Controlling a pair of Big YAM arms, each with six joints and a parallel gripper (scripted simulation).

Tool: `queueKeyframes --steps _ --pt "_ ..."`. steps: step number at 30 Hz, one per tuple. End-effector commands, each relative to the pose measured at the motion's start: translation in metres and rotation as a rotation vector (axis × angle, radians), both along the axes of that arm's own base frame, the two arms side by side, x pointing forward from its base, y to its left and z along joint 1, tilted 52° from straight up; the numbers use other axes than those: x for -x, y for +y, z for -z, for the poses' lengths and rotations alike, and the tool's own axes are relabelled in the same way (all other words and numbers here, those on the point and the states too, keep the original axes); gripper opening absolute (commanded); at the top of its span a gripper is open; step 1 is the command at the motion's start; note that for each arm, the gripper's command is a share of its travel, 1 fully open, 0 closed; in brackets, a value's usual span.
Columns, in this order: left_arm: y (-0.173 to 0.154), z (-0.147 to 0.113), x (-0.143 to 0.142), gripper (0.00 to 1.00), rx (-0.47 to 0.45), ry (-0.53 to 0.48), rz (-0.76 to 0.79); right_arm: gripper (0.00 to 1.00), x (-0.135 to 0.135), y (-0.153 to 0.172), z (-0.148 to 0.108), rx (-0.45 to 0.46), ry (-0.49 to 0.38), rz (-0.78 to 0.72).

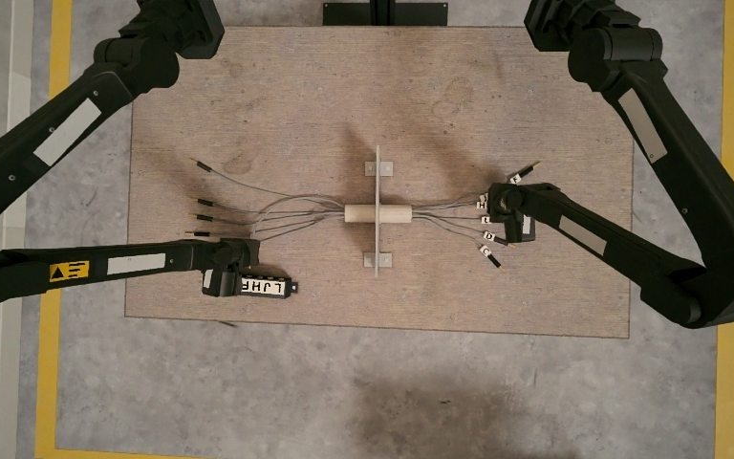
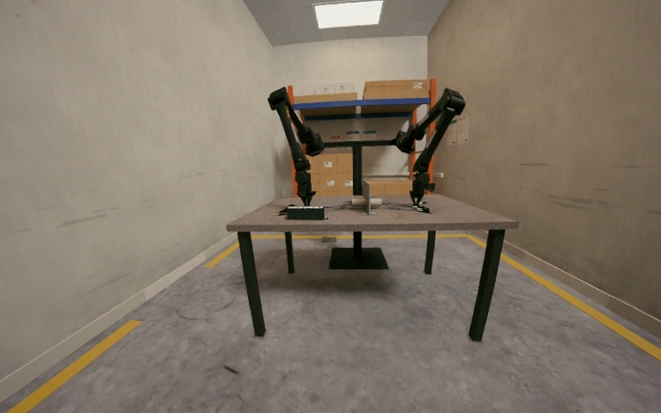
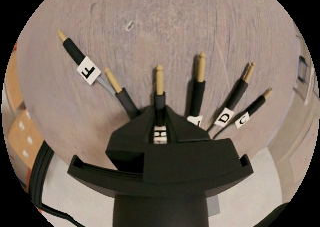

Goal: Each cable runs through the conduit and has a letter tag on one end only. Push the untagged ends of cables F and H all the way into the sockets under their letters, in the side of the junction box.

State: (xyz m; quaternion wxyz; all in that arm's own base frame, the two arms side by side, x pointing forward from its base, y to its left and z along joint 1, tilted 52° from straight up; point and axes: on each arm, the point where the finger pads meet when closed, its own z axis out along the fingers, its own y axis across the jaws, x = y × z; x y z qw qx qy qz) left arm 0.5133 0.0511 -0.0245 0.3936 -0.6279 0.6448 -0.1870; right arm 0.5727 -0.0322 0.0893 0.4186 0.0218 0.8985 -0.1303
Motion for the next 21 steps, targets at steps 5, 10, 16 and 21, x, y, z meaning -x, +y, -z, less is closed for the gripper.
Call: queueKeyframes --steps 5,10,16,21 --pt "-0.0003 -0.0017 0.0002 0.05 0.004 -0.006 -0.002 0.05 0.0005 0.0009 -0.0014 0.015 0.014 -0.013" --pt "-0.0003 -0.0017 0.0002 0.05 0.004 -0.006 -0.002 0.05 -0.0011 0.0009 -0.0033 0.007 0.001 -0.007" --pt "-0.0003 -0.0017 0.0002 0.05 0.004 -0.006 -0.002 0.05 0.0001 0.0050 -0.0018 0.014 0.011 -0.017" --pt "-0.0003 -0.0017 0.0002 0.05 0.004 -0.006 -0.002 0.05 -0.0036 0.0102 -0.0062 0.018 0.013 -0.027"
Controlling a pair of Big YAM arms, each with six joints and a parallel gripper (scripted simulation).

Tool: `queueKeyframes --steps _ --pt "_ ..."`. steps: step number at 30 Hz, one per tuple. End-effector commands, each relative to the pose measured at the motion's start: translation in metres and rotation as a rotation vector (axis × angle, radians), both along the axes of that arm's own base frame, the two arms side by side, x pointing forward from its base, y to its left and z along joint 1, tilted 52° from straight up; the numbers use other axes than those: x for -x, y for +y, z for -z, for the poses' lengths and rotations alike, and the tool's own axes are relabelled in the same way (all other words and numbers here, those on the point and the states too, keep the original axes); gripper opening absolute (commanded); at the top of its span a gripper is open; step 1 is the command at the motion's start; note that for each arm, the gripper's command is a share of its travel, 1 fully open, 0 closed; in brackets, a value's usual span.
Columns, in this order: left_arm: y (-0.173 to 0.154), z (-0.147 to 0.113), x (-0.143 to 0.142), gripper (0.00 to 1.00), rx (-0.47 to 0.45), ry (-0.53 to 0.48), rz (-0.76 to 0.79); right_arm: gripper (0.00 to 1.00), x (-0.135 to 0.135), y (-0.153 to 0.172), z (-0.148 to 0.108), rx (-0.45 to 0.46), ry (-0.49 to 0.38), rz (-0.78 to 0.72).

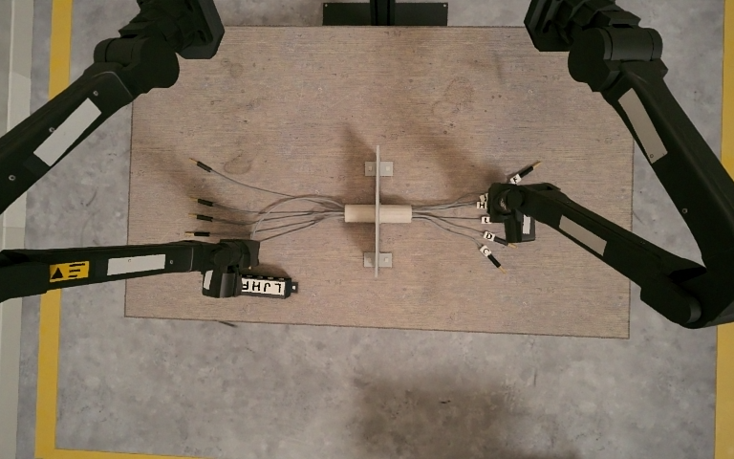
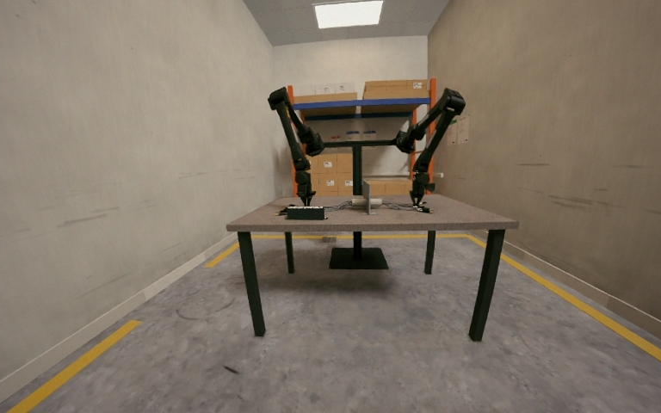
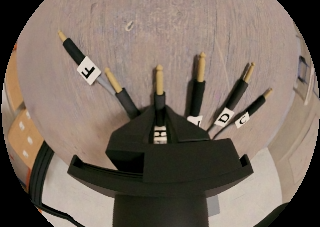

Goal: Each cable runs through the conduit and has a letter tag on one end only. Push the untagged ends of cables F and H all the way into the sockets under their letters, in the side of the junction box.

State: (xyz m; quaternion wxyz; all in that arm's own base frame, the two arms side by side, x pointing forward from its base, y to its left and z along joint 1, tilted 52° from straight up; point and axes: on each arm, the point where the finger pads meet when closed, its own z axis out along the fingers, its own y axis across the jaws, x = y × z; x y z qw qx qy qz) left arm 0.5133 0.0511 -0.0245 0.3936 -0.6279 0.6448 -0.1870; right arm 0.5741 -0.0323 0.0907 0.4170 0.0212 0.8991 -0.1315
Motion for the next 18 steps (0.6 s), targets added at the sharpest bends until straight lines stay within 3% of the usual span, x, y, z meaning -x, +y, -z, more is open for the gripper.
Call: queueKeyframes --steps 1,18 --pt "0.000 -0.002 0.000 0.05 0.004 -0.006 -0.002 0.05 -0.003 0.011 -0.007 0.016 0.008 -0.028" --pt "0.000 -0.002 0.000 0.05 0.004 -0.006 -0.002 0.05 -0.025 0.012 -0.034 0.019 0.012 -0.027"
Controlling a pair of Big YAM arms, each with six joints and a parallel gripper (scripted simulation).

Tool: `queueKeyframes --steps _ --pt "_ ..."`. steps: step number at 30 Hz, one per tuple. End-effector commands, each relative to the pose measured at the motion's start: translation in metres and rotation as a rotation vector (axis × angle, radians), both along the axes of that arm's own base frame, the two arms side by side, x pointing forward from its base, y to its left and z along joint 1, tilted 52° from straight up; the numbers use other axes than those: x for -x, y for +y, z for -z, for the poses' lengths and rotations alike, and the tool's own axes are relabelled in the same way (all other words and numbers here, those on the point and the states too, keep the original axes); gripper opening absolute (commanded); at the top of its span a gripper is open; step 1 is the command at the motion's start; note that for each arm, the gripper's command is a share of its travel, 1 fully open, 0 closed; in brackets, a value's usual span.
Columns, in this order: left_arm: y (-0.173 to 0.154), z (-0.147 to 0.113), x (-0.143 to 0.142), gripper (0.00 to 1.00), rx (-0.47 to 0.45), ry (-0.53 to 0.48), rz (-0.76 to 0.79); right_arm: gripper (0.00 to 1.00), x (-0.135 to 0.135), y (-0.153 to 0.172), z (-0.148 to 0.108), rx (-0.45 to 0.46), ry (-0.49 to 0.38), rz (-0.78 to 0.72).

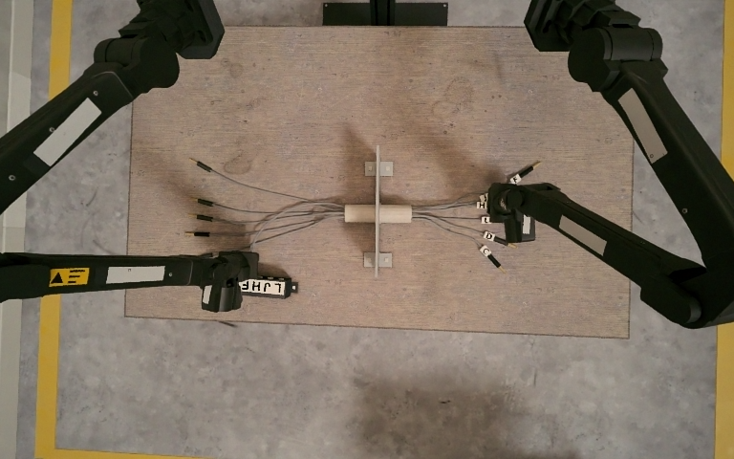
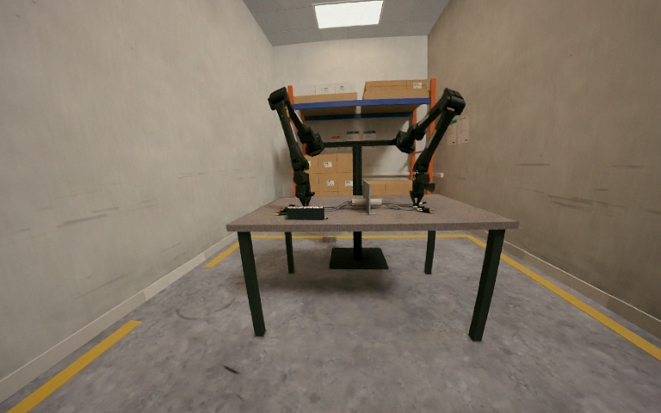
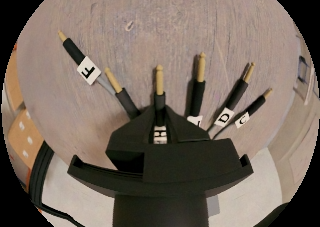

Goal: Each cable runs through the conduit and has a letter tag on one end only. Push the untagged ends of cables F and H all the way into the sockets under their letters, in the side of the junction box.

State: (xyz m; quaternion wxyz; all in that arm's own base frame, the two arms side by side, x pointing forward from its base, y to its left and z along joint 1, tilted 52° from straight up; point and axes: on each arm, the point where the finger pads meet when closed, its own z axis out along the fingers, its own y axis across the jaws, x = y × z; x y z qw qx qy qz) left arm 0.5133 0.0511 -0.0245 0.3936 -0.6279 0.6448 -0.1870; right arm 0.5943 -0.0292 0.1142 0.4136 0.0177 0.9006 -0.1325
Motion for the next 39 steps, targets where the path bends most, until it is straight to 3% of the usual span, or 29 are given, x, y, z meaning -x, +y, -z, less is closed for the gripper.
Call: queueKeyframes --steps 1,39 --pt "0.000 -0.002 0.000 0.05 0.004 -0.006 -0.002 0.05 -0.007 0.009 -0.011 0.007 0.003 -0.016" --pt "0.000 -0.002 0.000 0.05 0.004 -0.006 -0.002 0.05 -0.032 0.014 -0.030 -0.016 -0.005 -0.003"
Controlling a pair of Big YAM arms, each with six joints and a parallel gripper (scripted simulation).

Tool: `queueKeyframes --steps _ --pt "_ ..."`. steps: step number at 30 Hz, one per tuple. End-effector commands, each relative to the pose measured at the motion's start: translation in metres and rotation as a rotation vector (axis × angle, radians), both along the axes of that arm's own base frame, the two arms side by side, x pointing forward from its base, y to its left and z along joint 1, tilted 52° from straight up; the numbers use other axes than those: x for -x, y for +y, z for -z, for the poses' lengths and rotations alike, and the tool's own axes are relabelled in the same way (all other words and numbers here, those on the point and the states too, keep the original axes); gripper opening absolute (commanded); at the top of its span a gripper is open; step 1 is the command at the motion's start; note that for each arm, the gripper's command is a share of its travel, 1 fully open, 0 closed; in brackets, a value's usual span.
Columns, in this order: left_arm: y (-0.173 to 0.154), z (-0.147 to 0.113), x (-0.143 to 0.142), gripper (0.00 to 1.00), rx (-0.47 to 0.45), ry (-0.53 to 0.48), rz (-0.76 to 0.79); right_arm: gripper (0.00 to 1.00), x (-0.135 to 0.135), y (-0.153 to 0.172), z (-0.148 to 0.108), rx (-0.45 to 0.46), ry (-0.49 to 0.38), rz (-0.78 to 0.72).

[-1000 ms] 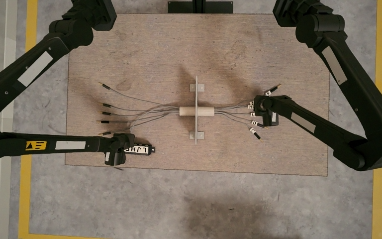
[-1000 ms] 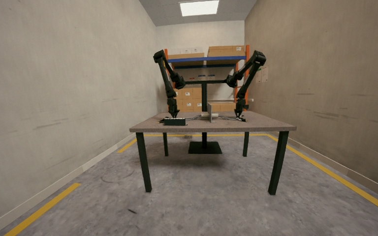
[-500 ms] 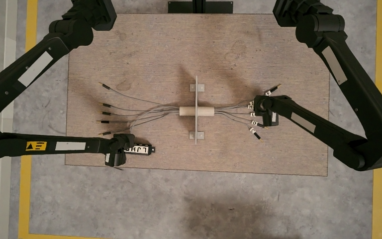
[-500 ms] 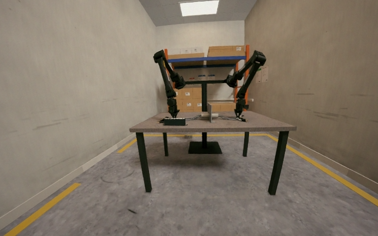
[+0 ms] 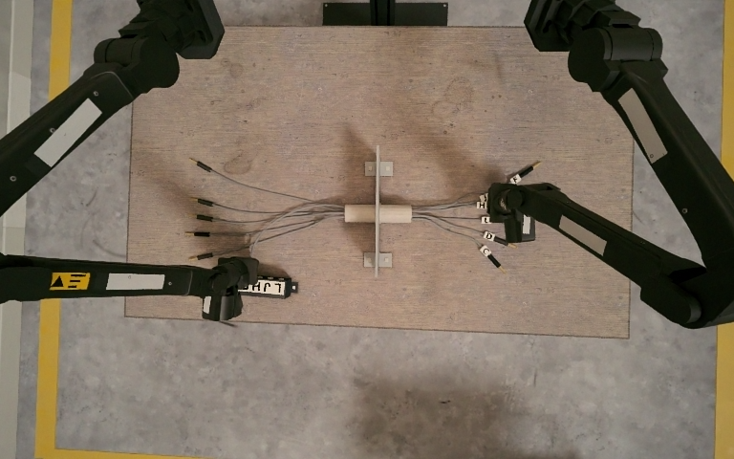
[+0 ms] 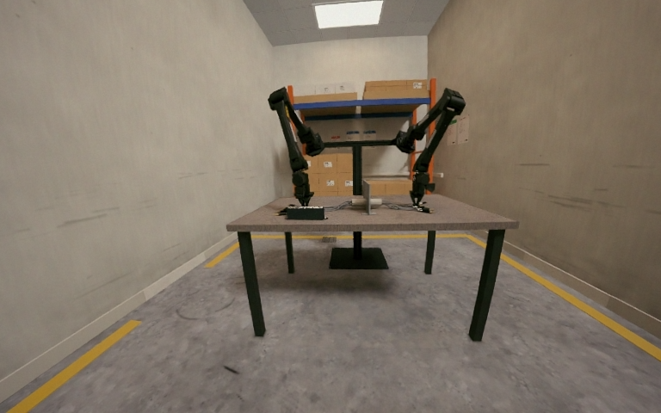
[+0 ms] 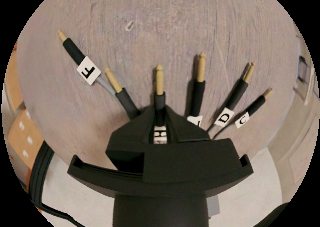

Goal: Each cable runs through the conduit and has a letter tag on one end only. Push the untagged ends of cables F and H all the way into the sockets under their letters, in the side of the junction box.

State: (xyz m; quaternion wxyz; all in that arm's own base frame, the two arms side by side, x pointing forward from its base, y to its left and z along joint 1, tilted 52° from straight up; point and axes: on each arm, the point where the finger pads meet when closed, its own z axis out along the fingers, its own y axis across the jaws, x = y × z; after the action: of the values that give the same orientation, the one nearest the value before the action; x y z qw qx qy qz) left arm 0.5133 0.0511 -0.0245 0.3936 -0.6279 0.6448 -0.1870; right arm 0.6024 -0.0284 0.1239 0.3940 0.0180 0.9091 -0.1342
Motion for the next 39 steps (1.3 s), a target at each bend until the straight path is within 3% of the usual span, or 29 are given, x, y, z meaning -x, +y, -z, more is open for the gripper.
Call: queueKeyframes --steps 1,16,29,32,34,39 --pt "0.000 -0.002 0.000 0.05 0.004 -0.006 -0.002 0.05 -0.024 0.013 -0.020 -0.016 -0.048 -0.010" --pt "0.000 -0.002 0.000 0.05 0.004 -0.006 -0.002 0.05 -0.036 0.015 -0.034 -0.016 -0.055 -0.010" --pt "0.000 -0.002 0.000 0.05 0.004 -0.006 -0.002 0.05 -0.029 0.005 -0.038 -0.013 -0.081 0.000" --pt "0.000 -0.002 0.000 0.05 0.004 -0.006 -0.002 0.33 -0.027 0.005 -0.036 -0.016 -0.079 -0.002" --pt "0.000 -0.002 0.000 0.05 0.004 -0.006 -0.002 0.35 -0.021 0.005 -0.045 -0.015 -0.094 0.000" --pt "0.000 -0.002 0.000 0.05 0.004 -0.006 -0.002 0.35 -0.013 0.004 -0.040 -0.021 -0.086 0.004"
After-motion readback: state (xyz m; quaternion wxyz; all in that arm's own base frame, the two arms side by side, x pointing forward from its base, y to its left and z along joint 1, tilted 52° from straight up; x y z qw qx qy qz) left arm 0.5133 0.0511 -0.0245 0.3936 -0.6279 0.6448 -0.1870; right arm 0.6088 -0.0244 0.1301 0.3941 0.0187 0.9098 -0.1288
